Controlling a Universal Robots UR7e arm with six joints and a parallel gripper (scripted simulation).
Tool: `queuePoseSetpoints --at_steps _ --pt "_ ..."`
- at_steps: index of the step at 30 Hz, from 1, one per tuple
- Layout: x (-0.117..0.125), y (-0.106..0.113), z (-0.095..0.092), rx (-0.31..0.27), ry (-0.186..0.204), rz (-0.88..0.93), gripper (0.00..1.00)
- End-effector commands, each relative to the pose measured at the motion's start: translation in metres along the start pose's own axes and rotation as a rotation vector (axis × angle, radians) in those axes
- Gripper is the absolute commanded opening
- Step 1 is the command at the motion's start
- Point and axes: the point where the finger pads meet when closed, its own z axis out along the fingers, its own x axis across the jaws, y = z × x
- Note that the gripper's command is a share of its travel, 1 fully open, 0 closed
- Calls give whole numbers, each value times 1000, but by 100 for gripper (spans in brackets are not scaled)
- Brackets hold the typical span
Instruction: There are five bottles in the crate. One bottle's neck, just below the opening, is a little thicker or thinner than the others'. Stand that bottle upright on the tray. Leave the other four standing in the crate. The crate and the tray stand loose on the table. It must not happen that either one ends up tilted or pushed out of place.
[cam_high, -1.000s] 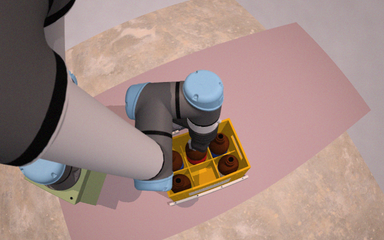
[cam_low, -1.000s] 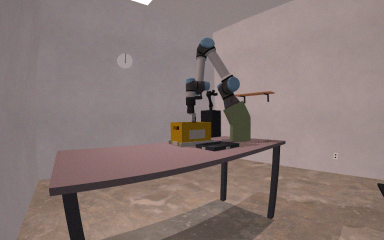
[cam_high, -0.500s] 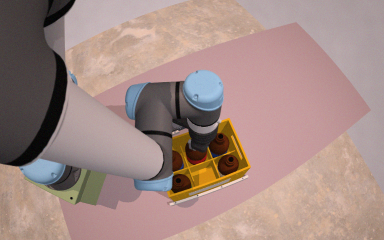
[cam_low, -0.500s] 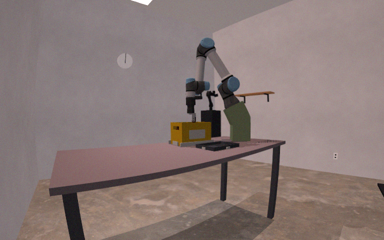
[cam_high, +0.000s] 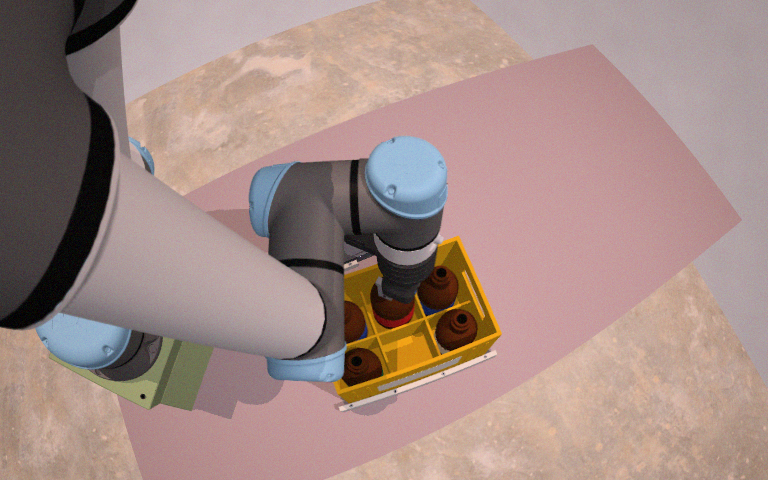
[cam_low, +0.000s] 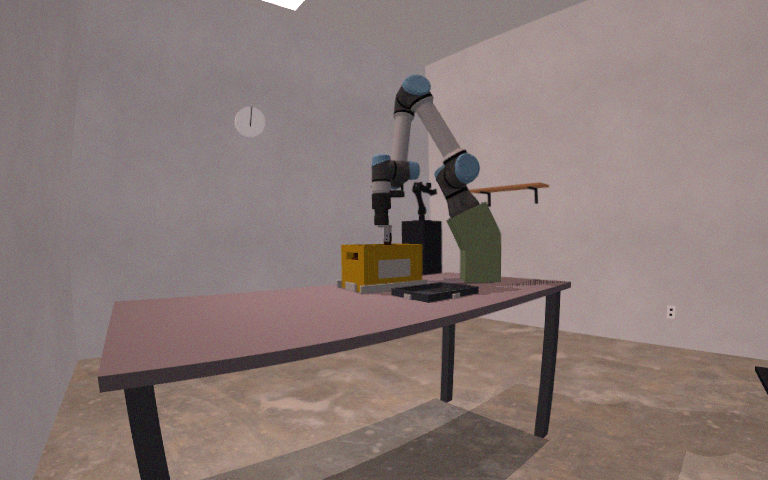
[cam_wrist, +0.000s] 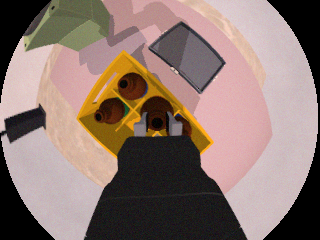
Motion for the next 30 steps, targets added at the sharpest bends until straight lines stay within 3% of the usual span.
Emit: queuePoseSetpoints --at_steps 1,30 --pt "2 2 -7 -5 3 -1 0" --pt "3 1 -34 -5 3 -1 0"
